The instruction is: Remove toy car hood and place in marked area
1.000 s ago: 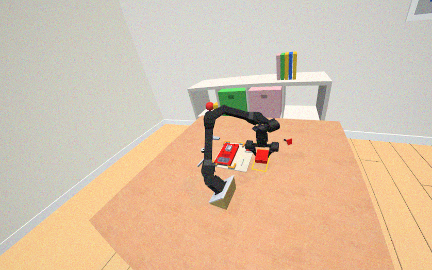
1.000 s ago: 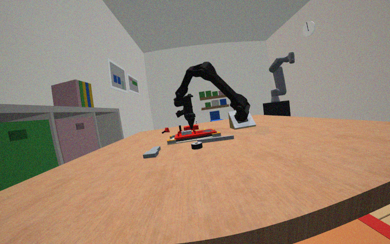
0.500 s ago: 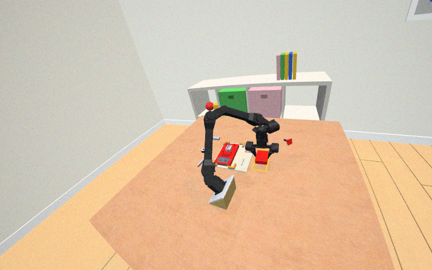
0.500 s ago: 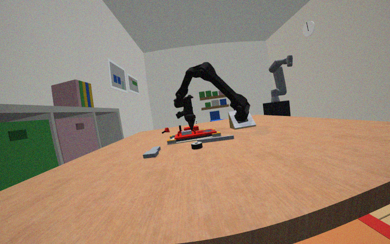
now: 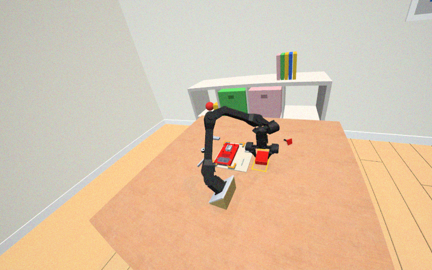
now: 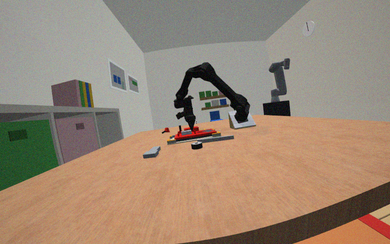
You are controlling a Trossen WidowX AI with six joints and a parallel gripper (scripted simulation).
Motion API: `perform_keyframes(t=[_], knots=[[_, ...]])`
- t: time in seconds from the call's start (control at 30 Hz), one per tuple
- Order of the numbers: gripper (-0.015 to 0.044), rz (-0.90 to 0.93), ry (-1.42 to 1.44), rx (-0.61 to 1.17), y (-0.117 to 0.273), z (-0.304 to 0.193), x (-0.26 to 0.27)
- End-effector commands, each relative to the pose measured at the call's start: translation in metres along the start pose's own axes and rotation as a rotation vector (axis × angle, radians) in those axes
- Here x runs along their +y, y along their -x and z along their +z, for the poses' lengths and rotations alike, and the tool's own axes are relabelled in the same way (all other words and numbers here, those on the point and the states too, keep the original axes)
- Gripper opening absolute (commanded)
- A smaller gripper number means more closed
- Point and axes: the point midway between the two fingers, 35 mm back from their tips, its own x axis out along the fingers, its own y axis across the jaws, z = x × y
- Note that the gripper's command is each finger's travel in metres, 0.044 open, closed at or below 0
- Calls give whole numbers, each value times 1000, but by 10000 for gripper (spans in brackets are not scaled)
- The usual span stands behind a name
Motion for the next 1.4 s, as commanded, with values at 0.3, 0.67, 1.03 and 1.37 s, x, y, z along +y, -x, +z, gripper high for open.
perform_keyframes(t=[0.3, 0.67, 1.03, 1.37], knots=[[420, 0, 0, 0, 0, 0, 0], [440, 5, -1, -8, 74, -1, -1], [440, 5, -1, -8, 74, -1, -1], [440, 5, -1, -8, 74, -1, -1]])
